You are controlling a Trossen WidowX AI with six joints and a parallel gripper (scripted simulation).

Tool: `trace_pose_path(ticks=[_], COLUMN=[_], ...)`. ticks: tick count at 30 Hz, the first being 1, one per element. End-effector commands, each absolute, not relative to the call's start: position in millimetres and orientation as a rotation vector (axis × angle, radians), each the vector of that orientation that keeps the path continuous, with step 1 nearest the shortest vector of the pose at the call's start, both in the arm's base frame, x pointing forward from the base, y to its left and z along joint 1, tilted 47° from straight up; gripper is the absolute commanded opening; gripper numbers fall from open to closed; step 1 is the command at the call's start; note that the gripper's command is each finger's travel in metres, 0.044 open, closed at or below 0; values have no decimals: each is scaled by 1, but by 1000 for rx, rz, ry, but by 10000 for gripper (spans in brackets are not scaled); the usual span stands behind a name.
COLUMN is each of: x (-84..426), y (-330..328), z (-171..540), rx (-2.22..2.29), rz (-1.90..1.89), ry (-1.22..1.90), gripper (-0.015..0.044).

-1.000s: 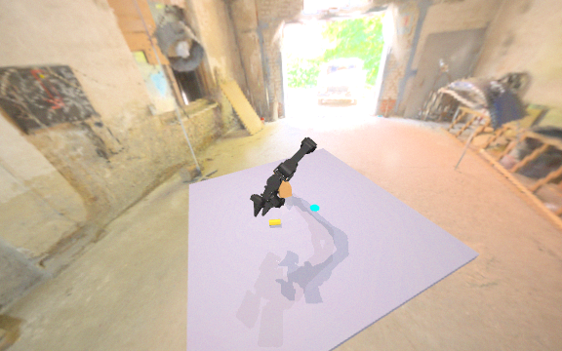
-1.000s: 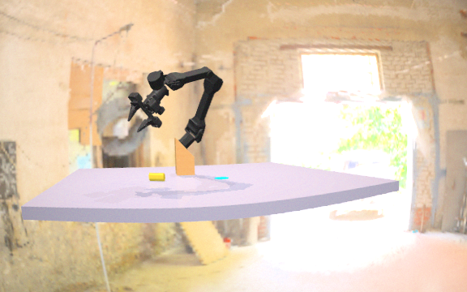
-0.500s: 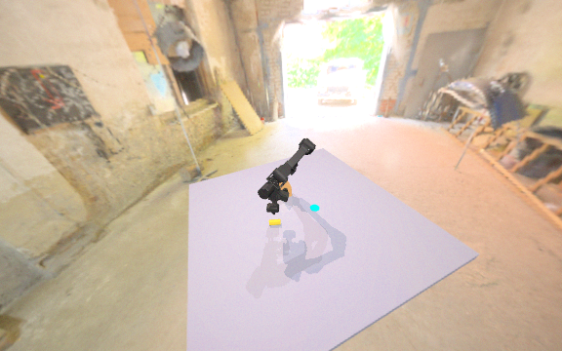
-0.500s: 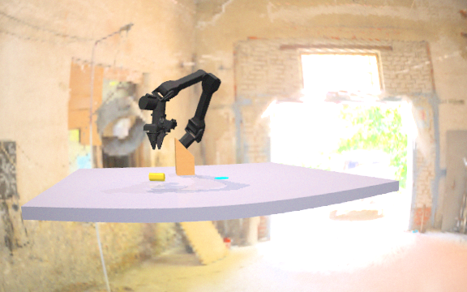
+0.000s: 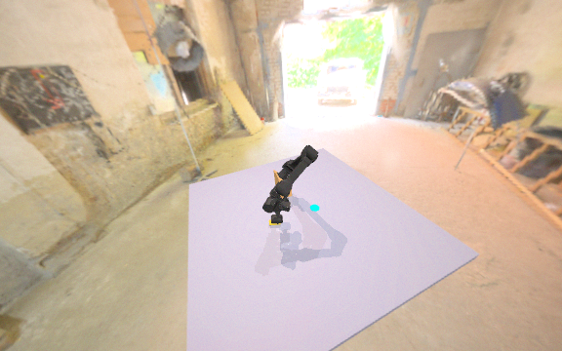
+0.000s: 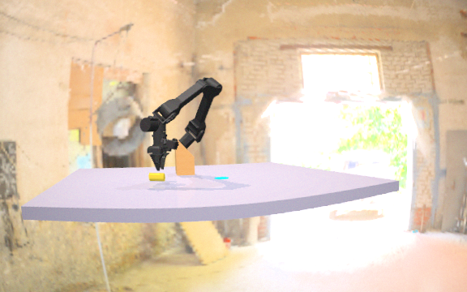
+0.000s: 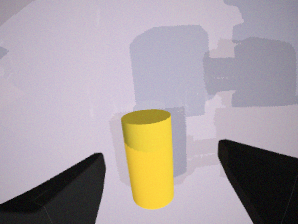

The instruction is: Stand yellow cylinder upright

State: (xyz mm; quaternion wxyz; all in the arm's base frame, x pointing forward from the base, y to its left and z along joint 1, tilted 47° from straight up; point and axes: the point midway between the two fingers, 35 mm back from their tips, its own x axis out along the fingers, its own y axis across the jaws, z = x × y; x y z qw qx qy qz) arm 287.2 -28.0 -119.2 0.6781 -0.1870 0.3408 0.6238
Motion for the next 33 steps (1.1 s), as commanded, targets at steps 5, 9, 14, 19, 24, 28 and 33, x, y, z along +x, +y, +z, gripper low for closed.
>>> trace_pose_path(ticks=[5, 9, 14, 19, 24, 28, 33], x=[280, 280, 280, 281, 284, 285, 286], y=[-4, -4, -4, -7, -19, -28, -40], z=[-138, -138, -138, -135, -126, -119, -109], rx=[-403, -403, -403, -403, -406, -407, -409], rz=[1404, 1404, 1404, 1403, 1401, 1400, 1399], ry=[764, 764, 764, 765, 767, 769, 770], gripper=[309, 204, 105, 105, 105, 105, 105])
